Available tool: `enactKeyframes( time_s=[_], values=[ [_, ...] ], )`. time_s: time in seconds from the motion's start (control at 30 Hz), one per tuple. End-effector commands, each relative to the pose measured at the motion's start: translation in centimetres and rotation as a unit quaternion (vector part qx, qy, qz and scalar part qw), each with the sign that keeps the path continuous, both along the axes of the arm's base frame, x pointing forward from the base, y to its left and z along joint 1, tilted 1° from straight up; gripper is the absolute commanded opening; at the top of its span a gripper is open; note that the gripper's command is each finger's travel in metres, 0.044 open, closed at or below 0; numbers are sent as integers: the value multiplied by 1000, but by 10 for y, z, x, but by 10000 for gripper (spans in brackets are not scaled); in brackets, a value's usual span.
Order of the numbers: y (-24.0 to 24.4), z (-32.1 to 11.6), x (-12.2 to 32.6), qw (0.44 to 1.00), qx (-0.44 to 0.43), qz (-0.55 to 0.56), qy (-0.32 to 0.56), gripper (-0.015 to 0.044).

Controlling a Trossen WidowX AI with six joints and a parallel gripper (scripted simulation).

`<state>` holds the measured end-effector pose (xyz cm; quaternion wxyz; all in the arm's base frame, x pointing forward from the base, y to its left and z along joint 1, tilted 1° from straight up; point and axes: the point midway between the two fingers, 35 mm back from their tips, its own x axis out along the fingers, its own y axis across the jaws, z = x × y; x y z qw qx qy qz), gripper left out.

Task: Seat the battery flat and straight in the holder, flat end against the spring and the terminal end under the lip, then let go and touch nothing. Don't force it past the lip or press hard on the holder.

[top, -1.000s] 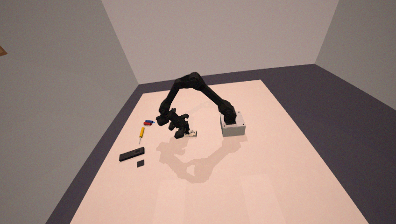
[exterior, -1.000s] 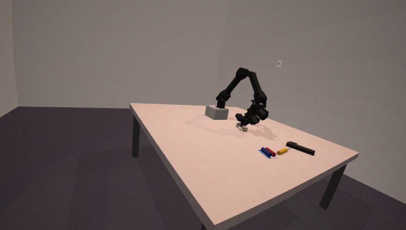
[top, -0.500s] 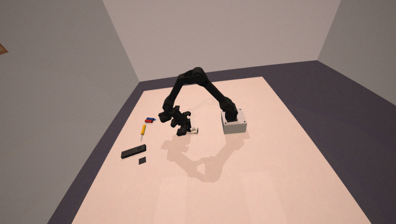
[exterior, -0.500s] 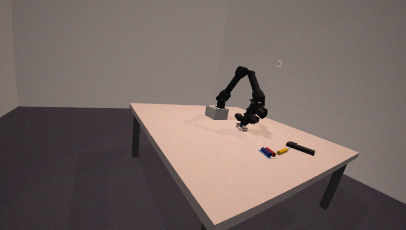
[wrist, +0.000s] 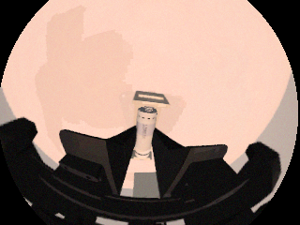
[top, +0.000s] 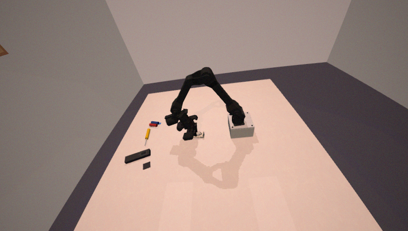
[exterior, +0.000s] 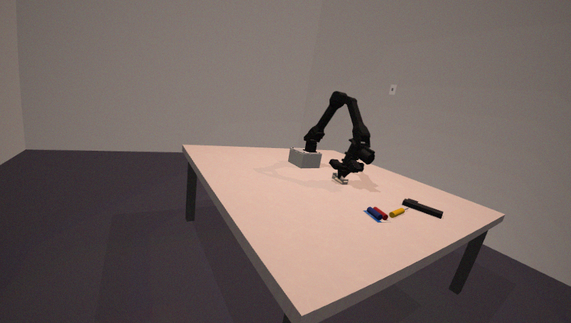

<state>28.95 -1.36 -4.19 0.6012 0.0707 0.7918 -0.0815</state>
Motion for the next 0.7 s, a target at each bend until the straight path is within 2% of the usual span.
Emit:
enactKeyframes(
  time_s=[0.0,0.67],
  values=[
    [-2,-1,5,1000,-7,0,-19,69],
    [-1,-3,2,998,-17,-2,-68,69]
  ],
)
